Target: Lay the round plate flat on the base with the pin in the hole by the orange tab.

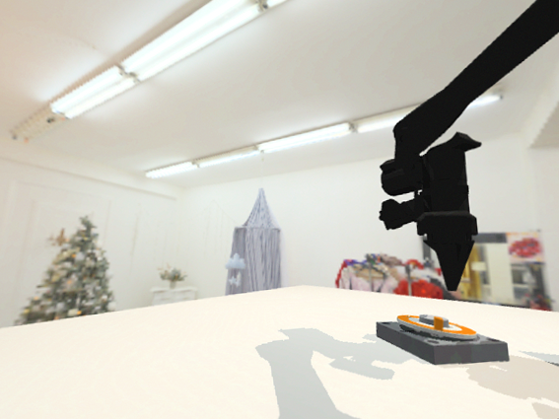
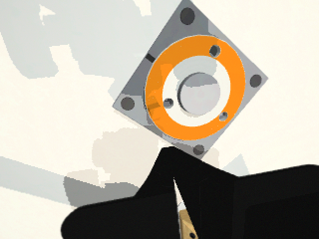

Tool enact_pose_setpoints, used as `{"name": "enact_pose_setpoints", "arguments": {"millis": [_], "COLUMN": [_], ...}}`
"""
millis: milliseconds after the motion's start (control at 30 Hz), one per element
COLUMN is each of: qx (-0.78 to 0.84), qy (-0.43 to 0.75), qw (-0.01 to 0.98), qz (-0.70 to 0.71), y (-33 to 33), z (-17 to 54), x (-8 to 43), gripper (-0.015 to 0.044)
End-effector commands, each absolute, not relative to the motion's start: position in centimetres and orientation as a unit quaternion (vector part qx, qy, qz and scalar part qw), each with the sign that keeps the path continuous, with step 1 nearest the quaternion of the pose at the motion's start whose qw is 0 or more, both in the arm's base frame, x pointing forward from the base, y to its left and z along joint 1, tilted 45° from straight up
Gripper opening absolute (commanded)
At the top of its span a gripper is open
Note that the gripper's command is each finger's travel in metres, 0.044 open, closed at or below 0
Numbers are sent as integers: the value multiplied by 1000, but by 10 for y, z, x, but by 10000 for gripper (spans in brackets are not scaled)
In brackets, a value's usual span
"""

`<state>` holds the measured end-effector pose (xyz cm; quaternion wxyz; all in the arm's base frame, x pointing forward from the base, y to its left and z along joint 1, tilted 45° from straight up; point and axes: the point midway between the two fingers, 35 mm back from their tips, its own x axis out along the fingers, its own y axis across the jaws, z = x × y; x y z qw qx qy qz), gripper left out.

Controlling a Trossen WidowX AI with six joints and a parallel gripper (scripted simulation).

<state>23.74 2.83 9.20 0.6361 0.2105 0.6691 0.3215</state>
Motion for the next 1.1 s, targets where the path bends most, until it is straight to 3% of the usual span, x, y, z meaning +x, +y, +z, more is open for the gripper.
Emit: {"name": "enact_pose_setpoints", "arguments": {"millis": [0, 1067], "qx": [216, 217], "qy": [670, 669], "qw": [634, 634], "qz": [320, 321], "y": [35, 71], "z": [85, 65], "x": [237, 255], "gripper": [0, 0]}}
